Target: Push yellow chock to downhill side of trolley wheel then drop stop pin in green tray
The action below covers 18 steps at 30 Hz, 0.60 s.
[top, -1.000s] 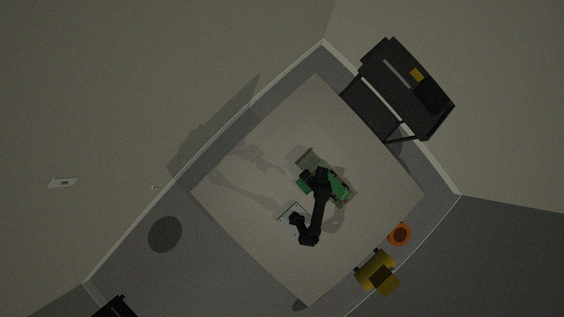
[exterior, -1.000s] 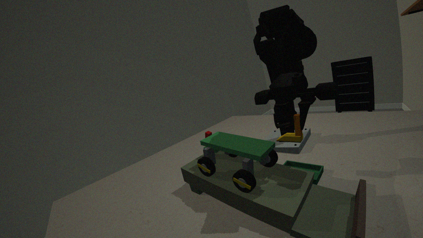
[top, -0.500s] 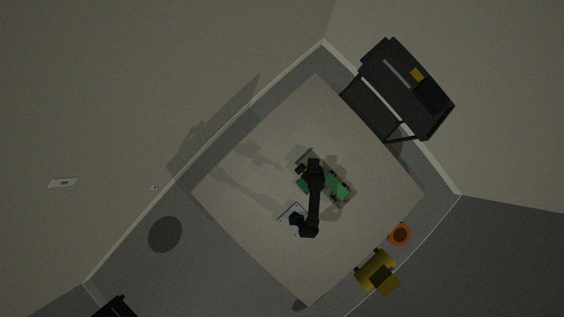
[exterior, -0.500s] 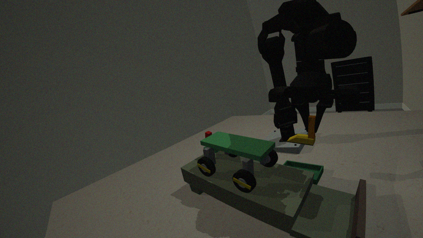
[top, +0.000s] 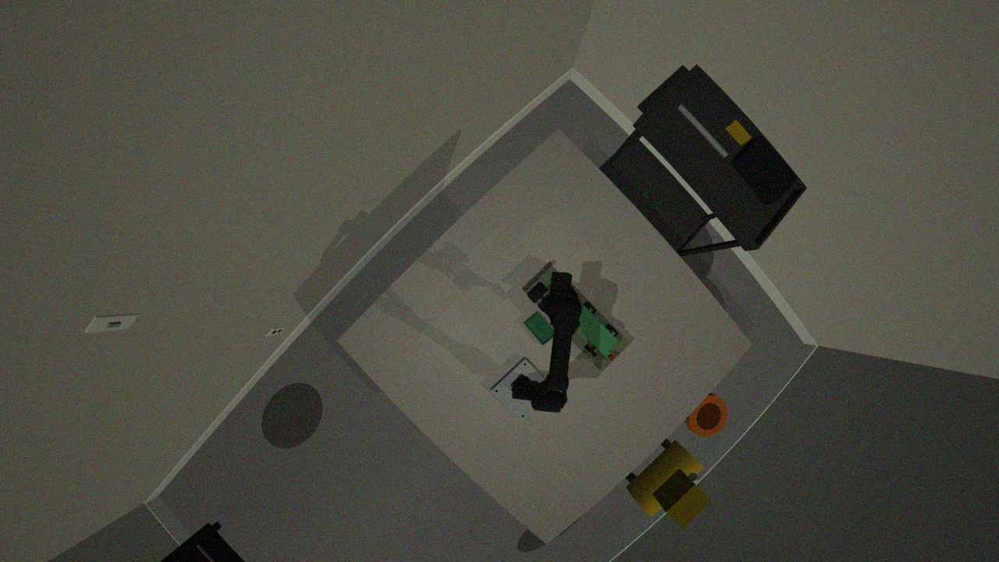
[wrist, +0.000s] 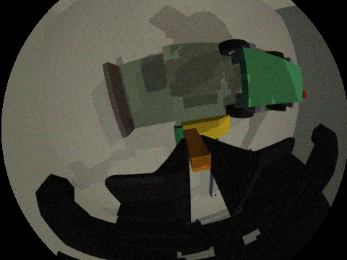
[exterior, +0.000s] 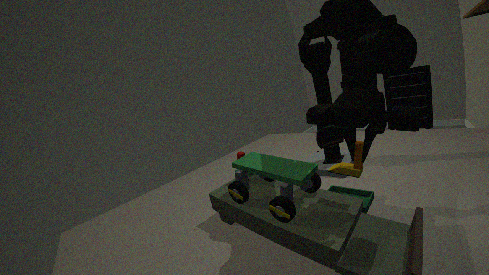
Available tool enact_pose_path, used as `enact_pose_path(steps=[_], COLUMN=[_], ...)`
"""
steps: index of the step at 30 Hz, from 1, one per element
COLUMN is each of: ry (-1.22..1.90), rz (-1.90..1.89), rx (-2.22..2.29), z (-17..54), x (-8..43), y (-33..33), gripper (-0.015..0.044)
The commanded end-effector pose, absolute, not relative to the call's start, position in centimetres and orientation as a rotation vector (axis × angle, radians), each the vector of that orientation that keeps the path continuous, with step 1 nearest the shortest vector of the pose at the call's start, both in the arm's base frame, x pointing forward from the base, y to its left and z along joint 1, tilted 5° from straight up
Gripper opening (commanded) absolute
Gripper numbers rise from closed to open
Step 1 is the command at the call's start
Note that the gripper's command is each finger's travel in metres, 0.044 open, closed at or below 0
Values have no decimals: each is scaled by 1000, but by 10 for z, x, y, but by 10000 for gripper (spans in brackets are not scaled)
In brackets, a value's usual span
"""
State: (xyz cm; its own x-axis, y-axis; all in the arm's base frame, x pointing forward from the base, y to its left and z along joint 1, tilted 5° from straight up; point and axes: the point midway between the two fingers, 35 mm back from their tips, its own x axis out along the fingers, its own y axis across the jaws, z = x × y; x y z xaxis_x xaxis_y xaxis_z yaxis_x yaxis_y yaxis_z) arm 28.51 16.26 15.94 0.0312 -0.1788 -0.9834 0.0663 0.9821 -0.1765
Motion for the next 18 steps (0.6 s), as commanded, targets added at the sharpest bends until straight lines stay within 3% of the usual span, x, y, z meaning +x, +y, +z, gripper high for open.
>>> enact_pose_path(steps=[1,18], ry=[1524,1524], rz=[-187,-187], rx=[-94,-94], z=[158,115], x=[288,290], y=[162,156], gripper=[0,0])
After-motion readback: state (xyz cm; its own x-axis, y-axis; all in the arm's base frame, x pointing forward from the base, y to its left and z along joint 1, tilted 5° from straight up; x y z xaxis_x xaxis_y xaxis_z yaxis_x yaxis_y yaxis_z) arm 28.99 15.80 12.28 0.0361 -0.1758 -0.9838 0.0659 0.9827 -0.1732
